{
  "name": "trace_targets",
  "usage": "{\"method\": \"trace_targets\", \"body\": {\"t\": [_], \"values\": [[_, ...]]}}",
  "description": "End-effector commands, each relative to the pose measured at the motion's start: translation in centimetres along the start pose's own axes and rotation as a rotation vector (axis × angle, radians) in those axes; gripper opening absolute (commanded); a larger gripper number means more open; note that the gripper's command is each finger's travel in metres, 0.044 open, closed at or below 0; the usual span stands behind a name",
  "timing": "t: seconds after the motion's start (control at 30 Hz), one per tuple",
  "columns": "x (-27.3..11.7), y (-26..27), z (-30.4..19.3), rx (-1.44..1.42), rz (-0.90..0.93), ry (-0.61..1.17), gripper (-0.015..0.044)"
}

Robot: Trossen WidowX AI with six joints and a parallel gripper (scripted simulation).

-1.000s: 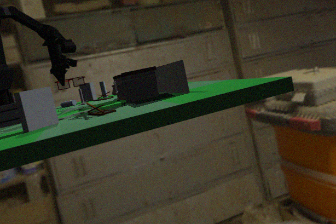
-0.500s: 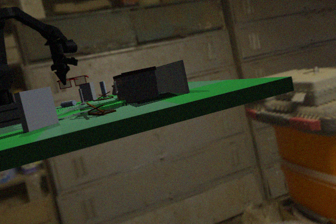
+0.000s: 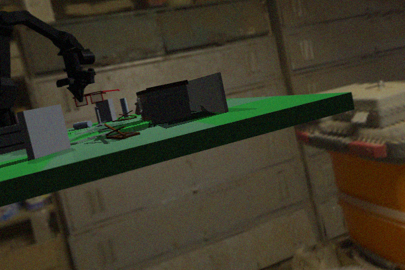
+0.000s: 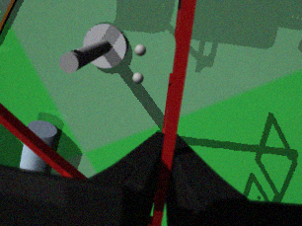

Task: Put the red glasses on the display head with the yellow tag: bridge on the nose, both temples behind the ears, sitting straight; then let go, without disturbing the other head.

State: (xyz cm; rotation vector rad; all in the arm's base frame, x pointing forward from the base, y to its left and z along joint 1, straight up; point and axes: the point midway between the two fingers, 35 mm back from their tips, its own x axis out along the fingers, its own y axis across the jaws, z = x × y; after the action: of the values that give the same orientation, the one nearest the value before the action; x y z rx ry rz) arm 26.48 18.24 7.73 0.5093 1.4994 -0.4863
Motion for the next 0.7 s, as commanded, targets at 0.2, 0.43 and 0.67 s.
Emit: {"method": "trace_targets", "body": {"t": [0.2, 0.43, 0.67], "values": [[-0.1, 2.0, -0.7, 0.277, 0.007, 0.001, 0.0000], [0.9, 2.1, -0.7, 0.277, 0.007, 0.001, 0.0000], [5.0, 2.1, -0.7, 0.277, 0.006, 0.001, 0.0000]]}}
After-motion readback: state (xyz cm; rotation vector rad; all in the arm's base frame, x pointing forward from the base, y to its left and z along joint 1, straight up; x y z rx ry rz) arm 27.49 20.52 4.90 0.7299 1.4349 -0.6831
